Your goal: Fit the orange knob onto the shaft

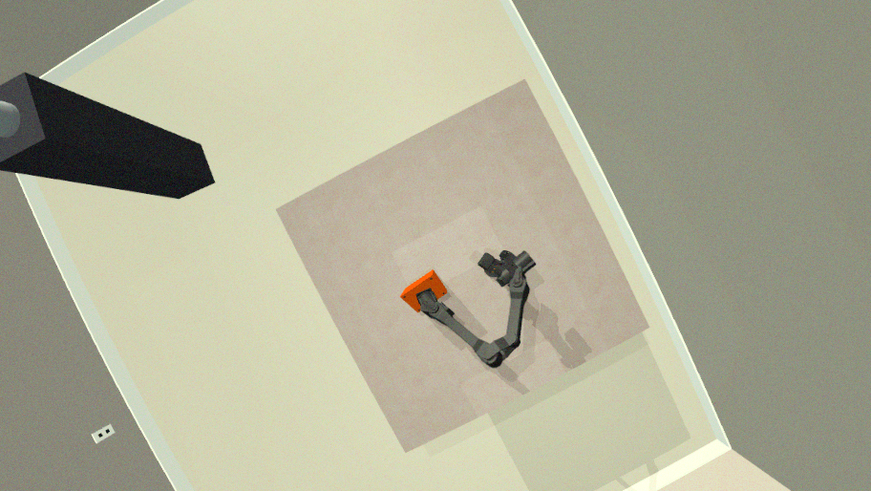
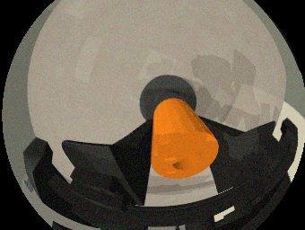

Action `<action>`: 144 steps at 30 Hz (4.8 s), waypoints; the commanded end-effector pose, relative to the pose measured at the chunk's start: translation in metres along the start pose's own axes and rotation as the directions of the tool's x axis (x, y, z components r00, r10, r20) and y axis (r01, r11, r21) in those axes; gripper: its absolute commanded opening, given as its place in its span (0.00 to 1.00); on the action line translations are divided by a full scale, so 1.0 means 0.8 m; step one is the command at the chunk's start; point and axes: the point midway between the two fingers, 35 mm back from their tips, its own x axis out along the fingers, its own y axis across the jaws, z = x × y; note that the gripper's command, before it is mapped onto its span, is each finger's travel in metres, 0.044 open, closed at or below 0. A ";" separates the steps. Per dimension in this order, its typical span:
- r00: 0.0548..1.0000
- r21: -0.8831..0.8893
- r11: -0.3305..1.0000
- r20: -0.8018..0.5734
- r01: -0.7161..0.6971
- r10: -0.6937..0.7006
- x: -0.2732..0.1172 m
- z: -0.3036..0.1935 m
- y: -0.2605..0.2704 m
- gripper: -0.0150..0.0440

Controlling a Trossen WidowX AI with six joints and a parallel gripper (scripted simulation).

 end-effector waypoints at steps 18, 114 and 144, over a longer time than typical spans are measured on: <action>1.000 -0.007 1.000 0.003 0.000 0.000 -0.001 0.001 0.000 0.25; 1.000 -0.594 0.805 0.003 0.002 0.000 -0.002 0.000 -0.001 0.25; 1.000 -0.748 0.664 0.003 0.002 0.000 -0.003 -0.001 0.000 0.25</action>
